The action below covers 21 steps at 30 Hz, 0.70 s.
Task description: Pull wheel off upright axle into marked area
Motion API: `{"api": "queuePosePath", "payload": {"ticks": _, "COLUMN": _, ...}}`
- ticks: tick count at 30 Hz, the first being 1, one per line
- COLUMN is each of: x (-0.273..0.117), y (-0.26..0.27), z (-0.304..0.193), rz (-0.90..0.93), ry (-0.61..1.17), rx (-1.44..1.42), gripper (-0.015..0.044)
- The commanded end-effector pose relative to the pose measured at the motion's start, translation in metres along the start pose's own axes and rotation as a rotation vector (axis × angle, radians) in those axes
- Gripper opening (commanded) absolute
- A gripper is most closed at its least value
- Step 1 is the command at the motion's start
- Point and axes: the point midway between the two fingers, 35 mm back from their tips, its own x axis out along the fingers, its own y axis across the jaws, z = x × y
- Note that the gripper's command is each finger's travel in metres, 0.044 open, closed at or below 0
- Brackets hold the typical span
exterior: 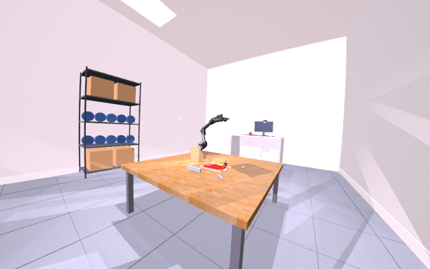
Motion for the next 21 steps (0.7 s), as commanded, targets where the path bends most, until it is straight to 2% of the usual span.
{"api": "queuePosePath", "payload": {"ticks": 1, "x": 0.001, "y": 0.000, "z": 0.000, "rz": -0.001, "ry": 0.001, "rx": -0.003, "gripper": 0.0374}}
{"api": "queuePosePath", "payload": {"ticks": 4, "x": 0.009, "y": -0.004, "z": -0.005, "rz": -0.011, "ry": 0.014, "rx": -0.038, "gripper": 0.0300}}
{"api": "queuePosePath", "payload": {"ticks": 10, "x": 0.054, "y": -0.028, "z": -0.029, "rz": -0.084, "ry": 0.119, "rx": -0.047, "gripper": 0.0300}}
{"api": "queuePosePath", "payload": {"ticks": 21, "x": 0.135, "y": -0.103, "z": -0.074, "rz": -0.309, "ry": 0.272, "rx": 0.058, "gripper": 0.0300}}
